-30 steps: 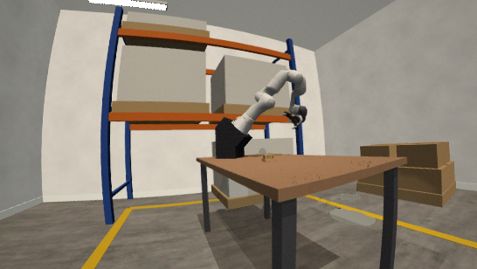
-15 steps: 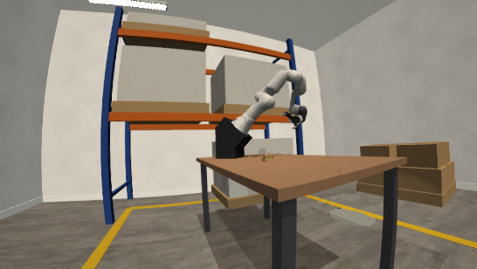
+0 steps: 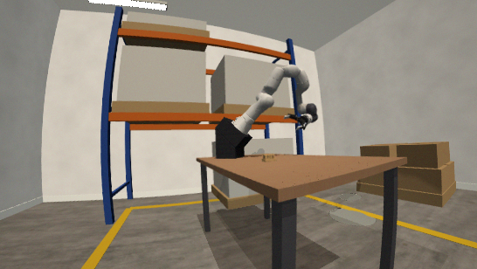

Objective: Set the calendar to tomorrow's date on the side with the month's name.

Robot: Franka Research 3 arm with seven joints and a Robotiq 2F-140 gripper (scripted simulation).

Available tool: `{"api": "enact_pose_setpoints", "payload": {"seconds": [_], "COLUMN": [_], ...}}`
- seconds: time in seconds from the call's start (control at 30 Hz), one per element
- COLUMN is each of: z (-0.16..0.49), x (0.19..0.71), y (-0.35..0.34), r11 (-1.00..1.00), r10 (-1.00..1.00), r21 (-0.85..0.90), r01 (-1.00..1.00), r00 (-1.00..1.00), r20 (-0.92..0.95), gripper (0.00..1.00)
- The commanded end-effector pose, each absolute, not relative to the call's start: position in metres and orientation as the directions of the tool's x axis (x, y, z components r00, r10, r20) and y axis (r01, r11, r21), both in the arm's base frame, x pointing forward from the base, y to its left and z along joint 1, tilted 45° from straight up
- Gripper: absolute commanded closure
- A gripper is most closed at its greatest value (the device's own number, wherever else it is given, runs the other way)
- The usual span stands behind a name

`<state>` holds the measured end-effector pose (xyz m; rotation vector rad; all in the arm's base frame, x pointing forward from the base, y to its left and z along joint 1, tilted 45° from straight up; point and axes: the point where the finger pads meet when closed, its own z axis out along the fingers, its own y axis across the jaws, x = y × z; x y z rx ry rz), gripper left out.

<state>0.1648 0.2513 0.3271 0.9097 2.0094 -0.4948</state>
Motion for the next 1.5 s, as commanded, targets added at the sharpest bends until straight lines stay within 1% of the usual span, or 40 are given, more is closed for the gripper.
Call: {"api": "enact_pose_setpoints", "payload": {"seconds": [0.0, 0.07, 0.1, 0.37, 0.47, 0.5, 0.57, 0.67, 0.7, 0.93, 1.47], "z": [0.319, 0.318, 0.316, 0.304, 0.304, 0.298, 0.296, 0.288, 0.288, 0.267, 0.266], "x": [0.197, 0.205, 0.22, 0.276, 0.278, 0.297, 0.302, 0.323, 0.323, 0.359, 0.36], "y": [0.255, 0.252, 0.247, 0.22, 0.219, 0.207, 0.204, 0.187, 0.187, 0.153, 0.152], "r11": [0.581, 0.559, 0.517, 0.326, 0.315, 0.236, 0.214, 0.111, 0.107, -0.11, -0.118], "r10": [0.564, 0.59, 0.634, 0.79, 0.797, 0.841, 0.852, 0.893, 0.895, 0.938, 0.939], "r21": [0.109, 0.124, 0.149, 0.231, 0.235, 0.255, 0.26, 0.275, 0.276, 0.278, 0.277], "r01": [0.807, 0.82, 0.843, 0.917, 0.92, 0.938, 0.942, 0.955, 0.955, 0.954, 0.954], "r00": [-0.302, -0.288, -0.261, -0.13, -0.122, -0.066, -0.05, 0.026, 0.029, 0.192, 0.198], "r20": [-0.769, -0.755, -0.728, -0.599, -0.591, -0.537, -0.522, -0.449, -0.446, -0.288, -0.282], "gripper": [0.0, 0.0, 0.0, 0.0, 0.0, 0.0, 0.0, 0.0, 0.0, 0.0, 0.0]}}
